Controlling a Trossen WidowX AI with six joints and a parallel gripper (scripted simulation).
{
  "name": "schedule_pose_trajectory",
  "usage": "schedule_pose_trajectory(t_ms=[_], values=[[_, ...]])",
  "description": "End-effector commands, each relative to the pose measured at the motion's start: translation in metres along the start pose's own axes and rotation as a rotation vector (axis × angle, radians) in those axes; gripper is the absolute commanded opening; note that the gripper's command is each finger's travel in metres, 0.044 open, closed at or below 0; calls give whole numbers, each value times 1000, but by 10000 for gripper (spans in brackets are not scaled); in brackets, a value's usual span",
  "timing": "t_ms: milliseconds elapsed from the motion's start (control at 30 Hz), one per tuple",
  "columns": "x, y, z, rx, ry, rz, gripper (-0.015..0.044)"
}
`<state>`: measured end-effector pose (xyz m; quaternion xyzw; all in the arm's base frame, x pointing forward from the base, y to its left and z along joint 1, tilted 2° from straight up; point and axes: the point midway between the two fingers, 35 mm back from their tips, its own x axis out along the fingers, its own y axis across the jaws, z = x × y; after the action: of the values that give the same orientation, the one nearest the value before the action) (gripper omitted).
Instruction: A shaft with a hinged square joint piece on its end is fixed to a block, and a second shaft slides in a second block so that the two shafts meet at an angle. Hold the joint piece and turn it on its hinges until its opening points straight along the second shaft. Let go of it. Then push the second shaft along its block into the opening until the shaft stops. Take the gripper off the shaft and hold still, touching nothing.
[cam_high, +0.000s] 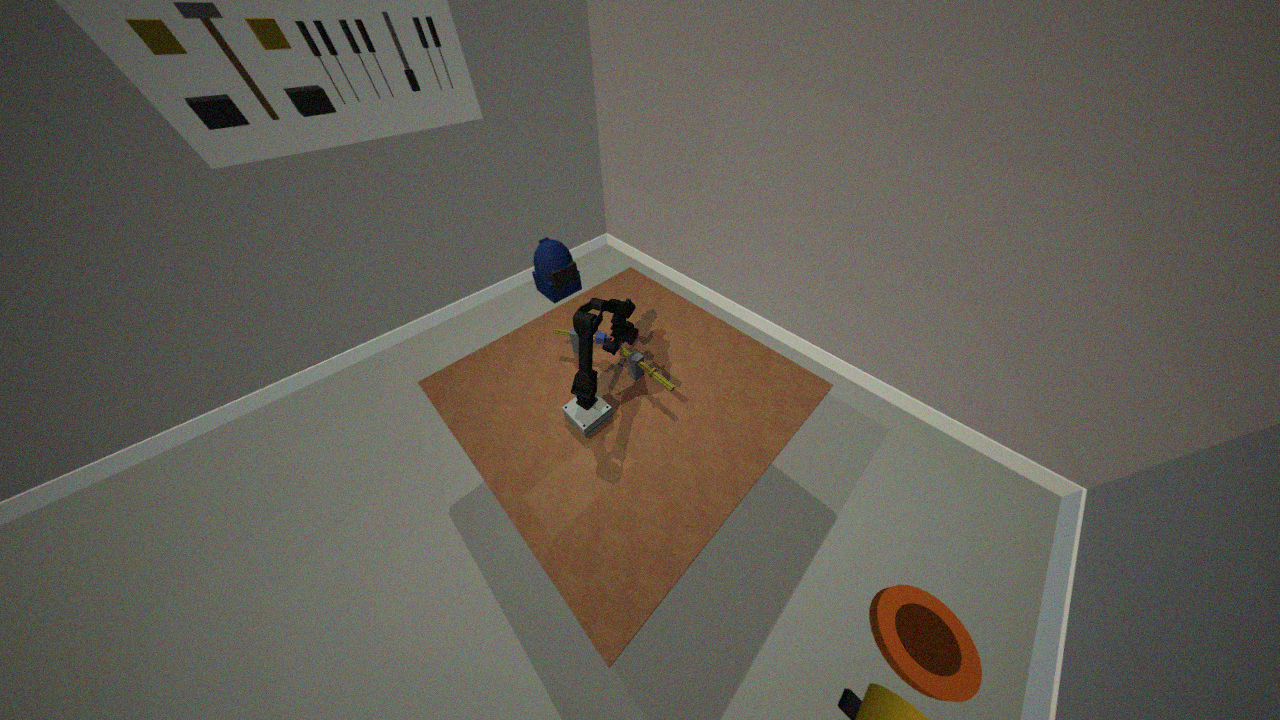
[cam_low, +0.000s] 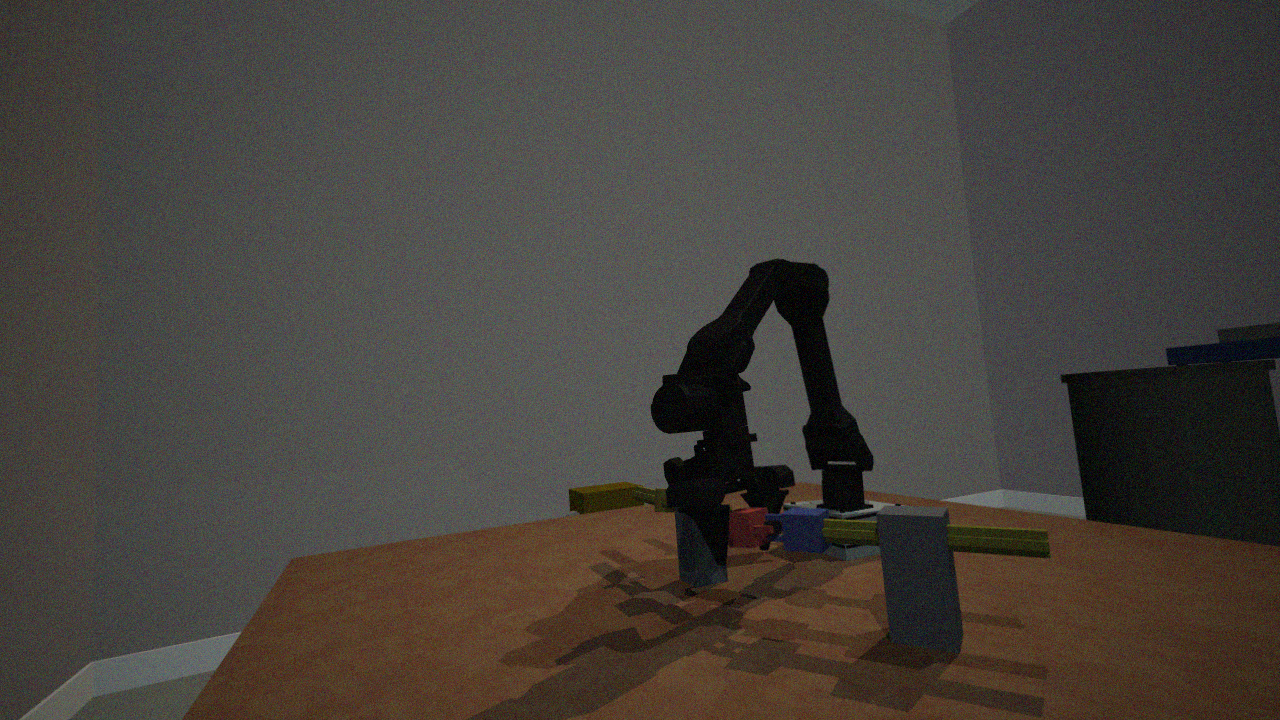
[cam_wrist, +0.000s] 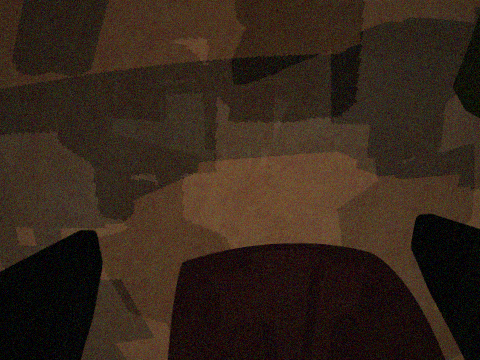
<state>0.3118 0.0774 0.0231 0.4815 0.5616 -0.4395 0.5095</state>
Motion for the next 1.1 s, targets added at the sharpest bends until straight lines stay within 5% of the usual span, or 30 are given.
schedule_pose_trajectory(t_ms=[0, 200, 1067], values=[[5, -1, 0, 6, 4, -11, 335], [5, -1, 0, 6, 4, -11, 182], [5, -1, 0, 6, 4, -11, 182]])
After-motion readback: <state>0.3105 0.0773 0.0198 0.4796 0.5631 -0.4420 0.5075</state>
